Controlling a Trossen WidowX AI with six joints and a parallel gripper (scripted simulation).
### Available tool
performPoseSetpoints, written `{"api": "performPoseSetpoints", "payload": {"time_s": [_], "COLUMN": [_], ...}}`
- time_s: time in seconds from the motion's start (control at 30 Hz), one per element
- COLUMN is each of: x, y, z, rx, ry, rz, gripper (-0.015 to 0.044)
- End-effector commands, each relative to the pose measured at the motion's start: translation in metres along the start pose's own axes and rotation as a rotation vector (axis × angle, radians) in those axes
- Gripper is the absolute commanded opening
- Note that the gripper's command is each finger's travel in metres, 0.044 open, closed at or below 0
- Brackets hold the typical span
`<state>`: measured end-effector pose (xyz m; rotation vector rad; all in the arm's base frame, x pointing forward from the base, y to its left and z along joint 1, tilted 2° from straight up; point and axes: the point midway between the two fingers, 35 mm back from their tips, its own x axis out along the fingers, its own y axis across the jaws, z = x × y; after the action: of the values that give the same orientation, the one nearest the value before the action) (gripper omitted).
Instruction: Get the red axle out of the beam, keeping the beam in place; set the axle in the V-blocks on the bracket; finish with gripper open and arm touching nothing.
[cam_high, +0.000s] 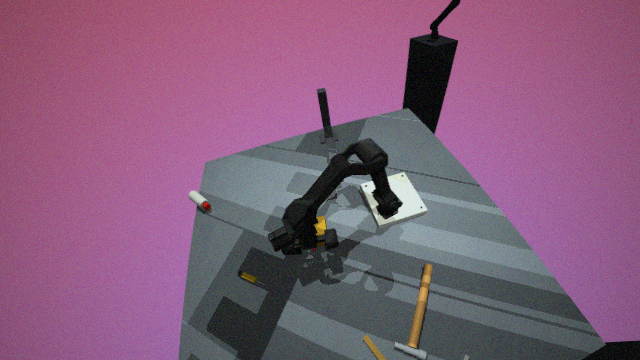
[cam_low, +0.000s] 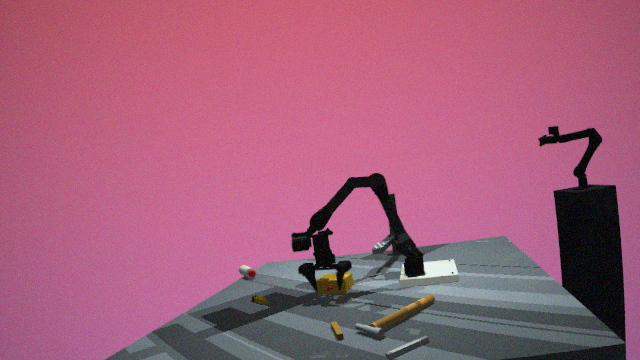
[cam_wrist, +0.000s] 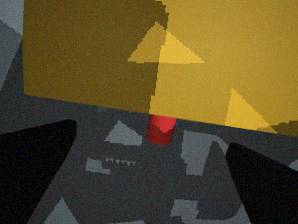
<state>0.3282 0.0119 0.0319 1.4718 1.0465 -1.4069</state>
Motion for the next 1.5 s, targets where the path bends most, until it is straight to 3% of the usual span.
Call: {"api": "performPoseSetpoints", "payload": {"time_s": [0.0, 0.1, 0.6, 0.83, 1.47], "x": [0.003, 0.003, 0.002, 0.002, 0.001], "y": [-0.002, -0.002, -0.001, -0.001, 0.002], "z": [0.000, 0.000, 0.000, 0.000, -0.024], "rx": [0.004, 0.004, 0.000, 0.000, 0.001], "ry": [0.002, 0.002, -0.001, -0.001, 0.003], "rz": [-0.005, -0.005, -0.002, -0.002, -0.002], "gripper": [0.0440, 0.0440, 0.0046, 0.0000, 0.0000]}}
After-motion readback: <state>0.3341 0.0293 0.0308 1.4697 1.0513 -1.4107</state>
